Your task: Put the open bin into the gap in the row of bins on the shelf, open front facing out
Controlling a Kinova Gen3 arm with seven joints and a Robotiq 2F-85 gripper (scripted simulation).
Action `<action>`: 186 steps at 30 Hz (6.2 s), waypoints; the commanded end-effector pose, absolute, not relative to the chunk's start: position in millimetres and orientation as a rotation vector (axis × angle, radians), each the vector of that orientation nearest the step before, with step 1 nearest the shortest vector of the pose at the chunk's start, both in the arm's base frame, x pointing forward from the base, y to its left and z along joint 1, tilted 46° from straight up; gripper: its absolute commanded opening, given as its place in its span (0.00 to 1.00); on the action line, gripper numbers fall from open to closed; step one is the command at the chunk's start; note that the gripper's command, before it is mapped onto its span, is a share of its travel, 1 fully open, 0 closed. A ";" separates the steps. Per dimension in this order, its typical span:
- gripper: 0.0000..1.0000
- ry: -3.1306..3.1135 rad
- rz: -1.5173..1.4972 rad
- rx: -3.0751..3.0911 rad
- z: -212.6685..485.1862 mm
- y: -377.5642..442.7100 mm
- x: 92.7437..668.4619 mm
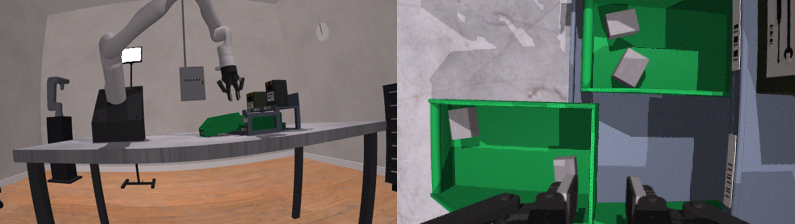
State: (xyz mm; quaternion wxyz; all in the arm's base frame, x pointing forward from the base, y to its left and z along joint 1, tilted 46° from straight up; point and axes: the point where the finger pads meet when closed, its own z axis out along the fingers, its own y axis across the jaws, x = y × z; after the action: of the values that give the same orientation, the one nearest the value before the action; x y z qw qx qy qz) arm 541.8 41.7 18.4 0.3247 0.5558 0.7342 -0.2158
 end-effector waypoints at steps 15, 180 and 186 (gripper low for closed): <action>0.39 1.926 -0.563 1.457 18.3 42.1 542.3; 1.00 1.927 -0.547 1.448 -31.0 -66.8 399.0; 1.00 1.927 -0.548 1.449 -47.7 -83.6 401.5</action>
State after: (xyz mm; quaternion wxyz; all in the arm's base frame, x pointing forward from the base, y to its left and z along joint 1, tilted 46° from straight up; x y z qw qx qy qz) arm 398.8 -75.8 -38.7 0.3260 0.5551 0.7350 -0.2131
